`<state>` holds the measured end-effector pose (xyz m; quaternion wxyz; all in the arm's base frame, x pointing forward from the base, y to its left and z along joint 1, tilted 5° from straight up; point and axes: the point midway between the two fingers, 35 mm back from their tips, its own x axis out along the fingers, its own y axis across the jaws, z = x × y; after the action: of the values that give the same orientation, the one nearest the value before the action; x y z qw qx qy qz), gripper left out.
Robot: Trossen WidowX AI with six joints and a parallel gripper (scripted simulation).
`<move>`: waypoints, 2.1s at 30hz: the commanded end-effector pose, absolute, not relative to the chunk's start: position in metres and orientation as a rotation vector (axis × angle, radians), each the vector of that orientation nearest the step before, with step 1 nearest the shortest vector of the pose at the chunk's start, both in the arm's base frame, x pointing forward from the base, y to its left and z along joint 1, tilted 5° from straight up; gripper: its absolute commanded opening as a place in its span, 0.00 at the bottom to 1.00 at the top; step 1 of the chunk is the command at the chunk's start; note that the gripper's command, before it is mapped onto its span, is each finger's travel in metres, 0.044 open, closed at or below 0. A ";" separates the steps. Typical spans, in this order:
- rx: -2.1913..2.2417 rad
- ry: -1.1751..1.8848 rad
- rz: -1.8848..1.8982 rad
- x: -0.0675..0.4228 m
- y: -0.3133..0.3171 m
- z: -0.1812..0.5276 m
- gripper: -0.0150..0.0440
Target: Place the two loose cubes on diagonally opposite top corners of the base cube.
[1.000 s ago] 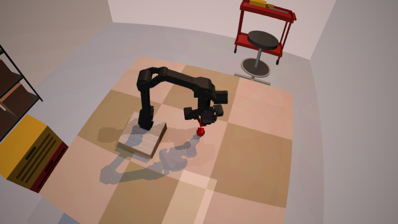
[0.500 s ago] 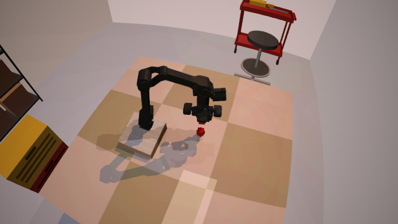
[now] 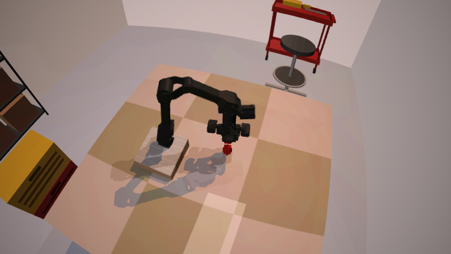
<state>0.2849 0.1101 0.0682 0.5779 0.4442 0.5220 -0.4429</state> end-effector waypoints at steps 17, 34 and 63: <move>1.004 1.219 -1.024 0.287 0.109 0.037 0.43; 1.002 1.221 -1.021 0.287 0.109 0.036 0.43; 1.007 1.222 -1.023 0.285 0.112 0.074 0.60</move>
<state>0.2839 0.1114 0.0684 0.5878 0.4298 0.5260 -0.4395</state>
